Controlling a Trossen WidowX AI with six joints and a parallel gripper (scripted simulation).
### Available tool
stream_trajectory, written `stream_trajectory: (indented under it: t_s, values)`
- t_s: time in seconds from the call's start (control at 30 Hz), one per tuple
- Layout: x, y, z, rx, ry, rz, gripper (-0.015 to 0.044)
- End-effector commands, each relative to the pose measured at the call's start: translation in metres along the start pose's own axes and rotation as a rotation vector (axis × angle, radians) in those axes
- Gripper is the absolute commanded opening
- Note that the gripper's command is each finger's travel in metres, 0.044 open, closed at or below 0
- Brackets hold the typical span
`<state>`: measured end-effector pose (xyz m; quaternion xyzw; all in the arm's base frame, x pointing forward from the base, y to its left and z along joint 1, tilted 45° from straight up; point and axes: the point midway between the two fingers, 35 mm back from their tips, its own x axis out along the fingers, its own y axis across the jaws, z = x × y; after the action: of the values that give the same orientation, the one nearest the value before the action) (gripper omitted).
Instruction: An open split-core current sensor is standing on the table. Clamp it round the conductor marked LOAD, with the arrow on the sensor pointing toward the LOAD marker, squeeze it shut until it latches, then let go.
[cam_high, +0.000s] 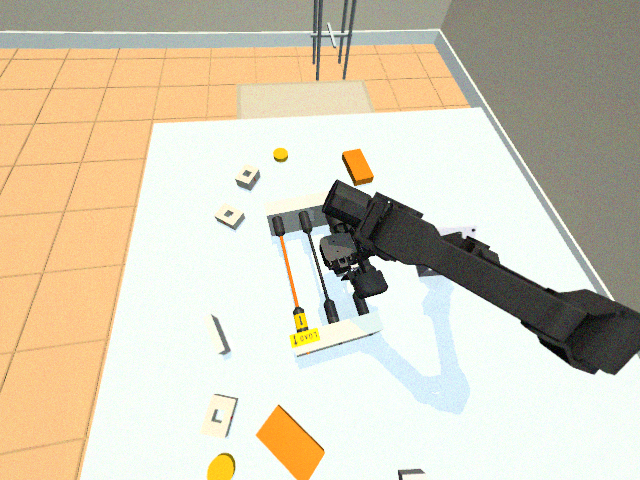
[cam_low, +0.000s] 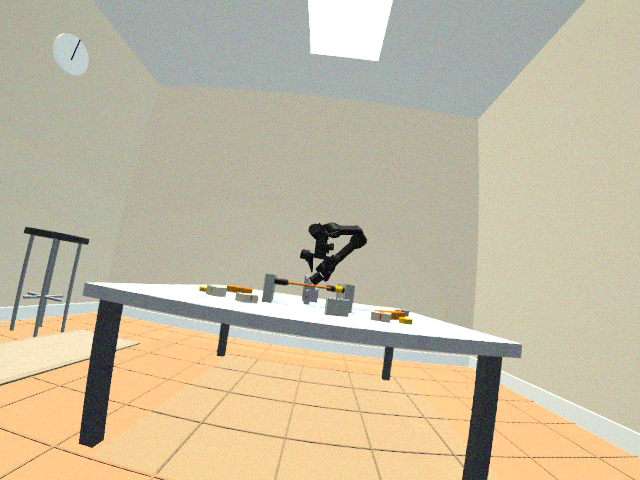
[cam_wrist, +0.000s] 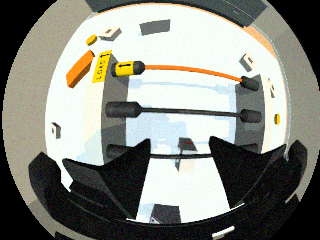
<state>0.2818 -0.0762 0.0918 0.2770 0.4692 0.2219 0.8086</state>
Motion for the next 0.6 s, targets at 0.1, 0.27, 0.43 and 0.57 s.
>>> stream_trajectory:
  t_s: [0.1,0.27,0.43,0.57]
  values:
    - [0.010,-0.034,-0.088,0.140,0.067,-0.016,0.0284]
    - [0.011,-0.035,-0.090,0.143,0.069,-0.016,0.0284]
    - [0.017,-0.036,-0.090,0.143,0.069,-0.018,0.0284]
    - [0.024,-0.037,-0.090,0.143,0.069,-0.019,0.0284]
